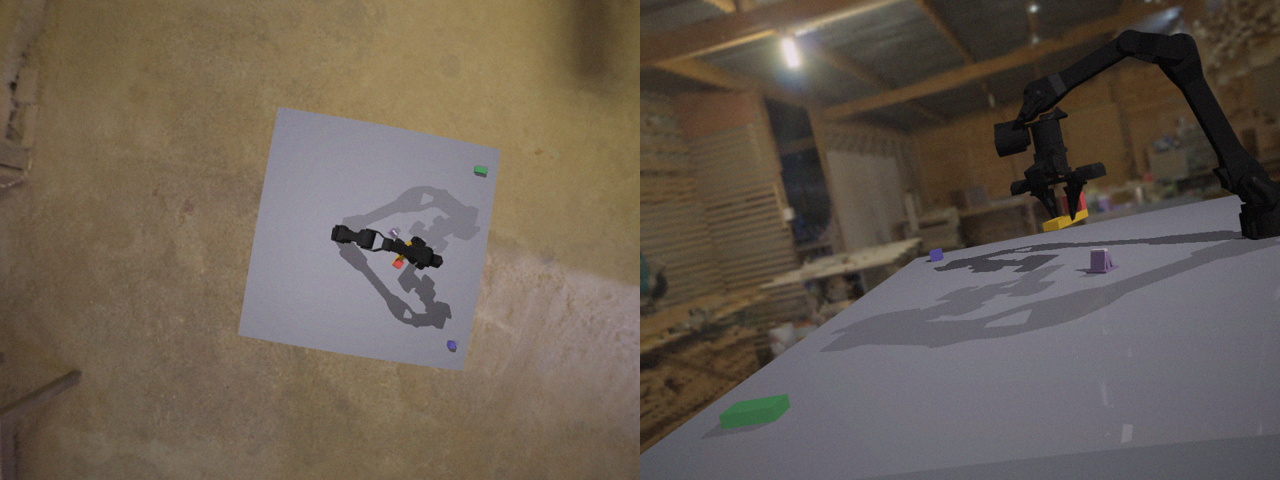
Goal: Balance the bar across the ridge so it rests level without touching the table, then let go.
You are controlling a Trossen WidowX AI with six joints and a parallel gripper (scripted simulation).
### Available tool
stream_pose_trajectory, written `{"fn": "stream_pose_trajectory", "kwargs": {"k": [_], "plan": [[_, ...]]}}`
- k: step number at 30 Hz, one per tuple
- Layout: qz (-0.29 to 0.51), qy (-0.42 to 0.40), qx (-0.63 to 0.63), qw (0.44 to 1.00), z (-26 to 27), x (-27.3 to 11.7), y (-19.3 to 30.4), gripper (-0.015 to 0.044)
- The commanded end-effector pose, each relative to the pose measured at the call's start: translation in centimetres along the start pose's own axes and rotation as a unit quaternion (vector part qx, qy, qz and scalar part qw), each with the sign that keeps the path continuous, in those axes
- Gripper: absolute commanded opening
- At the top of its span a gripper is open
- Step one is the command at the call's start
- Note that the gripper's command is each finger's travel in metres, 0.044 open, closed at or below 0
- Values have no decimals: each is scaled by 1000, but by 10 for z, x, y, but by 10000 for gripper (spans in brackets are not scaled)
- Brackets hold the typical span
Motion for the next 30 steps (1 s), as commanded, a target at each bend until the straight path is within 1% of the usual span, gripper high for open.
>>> {"fn": "stream_pose_trajectory", "kwargs": {"k": [1,30], "plan": [[1,5,15,1000,10,-4,-12,0],[-3,2,121,993,84,-4,-93,0]]}}
Point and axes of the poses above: the point midway between the two fingers, 35 mm back from their tips, its own x axis out along the fingers, its own z axis across the jaws, y = z × x, the point moved 9 cm from there along -x, back along the fingers, and after that the axes turned 3 degrees about x, right-handed, at the moved point
